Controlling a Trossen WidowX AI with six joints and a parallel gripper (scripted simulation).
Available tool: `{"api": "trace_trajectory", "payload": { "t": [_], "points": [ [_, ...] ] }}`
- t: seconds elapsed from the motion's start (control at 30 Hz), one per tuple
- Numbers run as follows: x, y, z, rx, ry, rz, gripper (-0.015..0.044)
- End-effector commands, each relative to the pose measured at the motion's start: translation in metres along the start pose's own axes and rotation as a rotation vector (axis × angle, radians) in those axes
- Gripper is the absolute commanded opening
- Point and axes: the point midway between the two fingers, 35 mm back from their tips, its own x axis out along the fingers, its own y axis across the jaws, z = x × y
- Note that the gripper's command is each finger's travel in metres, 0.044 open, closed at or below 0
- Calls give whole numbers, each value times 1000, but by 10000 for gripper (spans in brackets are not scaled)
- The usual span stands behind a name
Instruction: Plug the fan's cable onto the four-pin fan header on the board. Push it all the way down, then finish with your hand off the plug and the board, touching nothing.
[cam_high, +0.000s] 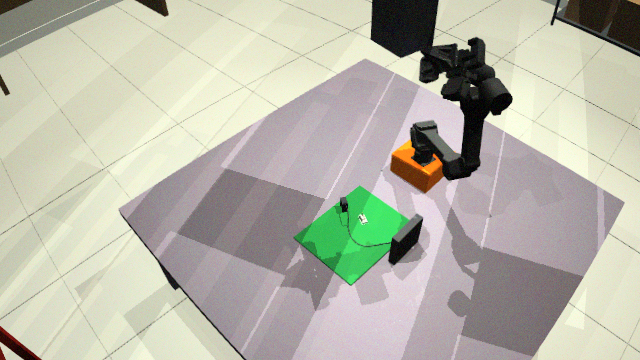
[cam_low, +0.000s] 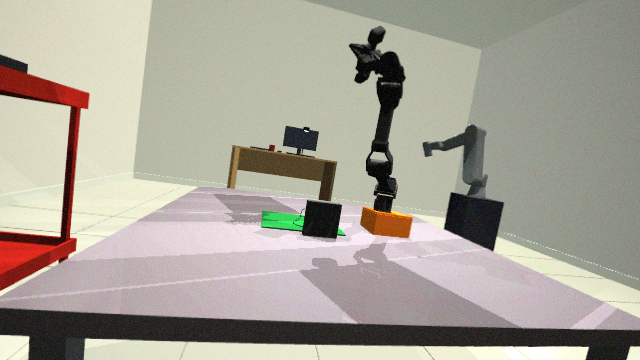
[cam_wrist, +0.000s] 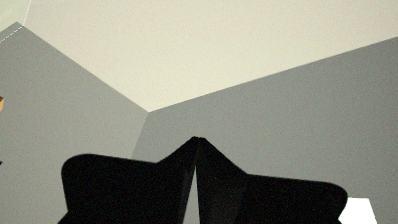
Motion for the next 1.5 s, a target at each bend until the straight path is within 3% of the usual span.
{"api": "trace_trajectory", "payload": {
  "t": [0.0, 0.13, 0.33, 0.53, 0.7, 1.0, 1.23, 1.47],
  "points": [
    [0, 0, 0, 0, 0, 0, 26],
    [-8, -5, -20, 113, 21, -41, 131],
    [-26, 6, -106, 623, 77, -119, 289],
    [-27, 55, -184, 1195, 127, -166, 440],
    [-10, 124, -229, 1710, 188, -116, 440],
    [24, 227, -233, 2313, 308, 67, 440],
    [53, 293, -194, 2659, 422, 300, 440],
    [73, 360, -130, 2964, 760, 601, 440]
  ]
}}
